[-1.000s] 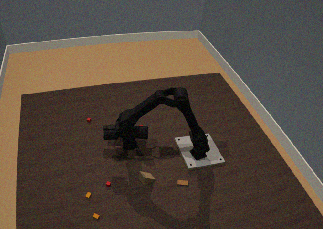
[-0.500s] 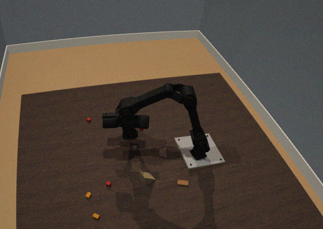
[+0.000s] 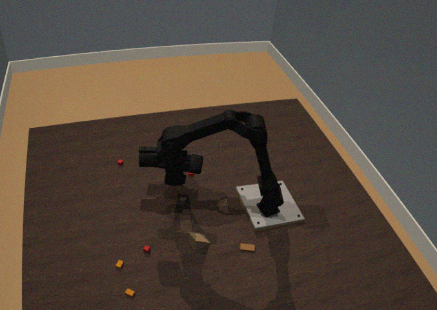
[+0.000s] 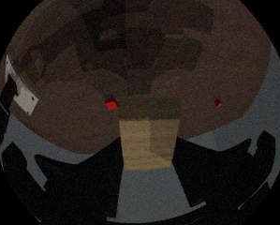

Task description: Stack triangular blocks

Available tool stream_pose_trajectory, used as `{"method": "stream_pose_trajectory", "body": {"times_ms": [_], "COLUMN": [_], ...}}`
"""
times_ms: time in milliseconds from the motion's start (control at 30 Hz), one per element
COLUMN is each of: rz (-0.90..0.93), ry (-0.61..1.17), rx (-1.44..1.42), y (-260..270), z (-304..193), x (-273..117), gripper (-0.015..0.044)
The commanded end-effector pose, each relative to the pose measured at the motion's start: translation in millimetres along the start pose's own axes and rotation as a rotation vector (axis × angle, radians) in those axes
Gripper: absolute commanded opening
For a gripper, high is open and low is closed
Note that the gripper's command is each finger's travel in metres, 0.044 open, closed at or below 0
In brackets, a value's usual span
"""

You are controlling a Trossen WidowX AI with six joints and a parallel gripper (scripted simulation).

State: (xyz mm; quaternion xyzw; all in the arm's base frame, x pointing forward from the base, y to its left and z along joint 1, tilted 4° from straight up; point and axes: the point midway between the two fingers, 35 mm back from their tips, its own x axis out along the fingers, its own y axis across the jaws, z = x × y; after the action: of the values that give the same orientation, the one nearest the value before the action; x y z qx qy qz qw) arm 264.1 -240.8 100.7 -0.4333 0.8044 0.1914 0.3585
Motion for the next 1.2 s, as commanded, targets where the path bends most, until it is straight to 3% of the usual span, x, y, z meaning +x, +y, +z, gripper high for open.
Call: {"method": "stream_pose_trajectory", "body": {"times_ms": [0, 900, 1167], "rz": [0.023, 0.302, 0.311], "ry": [-0.073, -0.618, -0.632], "rx": [0.102, 0.793, 0.810], "y": [-0.7, -3.7, -3.4], "z": [-6.1, -24.1, -23.1], "x": [3.1, 1.7, -1.5], "gripper": [0.0000, 0.0000, 0.0000]}}
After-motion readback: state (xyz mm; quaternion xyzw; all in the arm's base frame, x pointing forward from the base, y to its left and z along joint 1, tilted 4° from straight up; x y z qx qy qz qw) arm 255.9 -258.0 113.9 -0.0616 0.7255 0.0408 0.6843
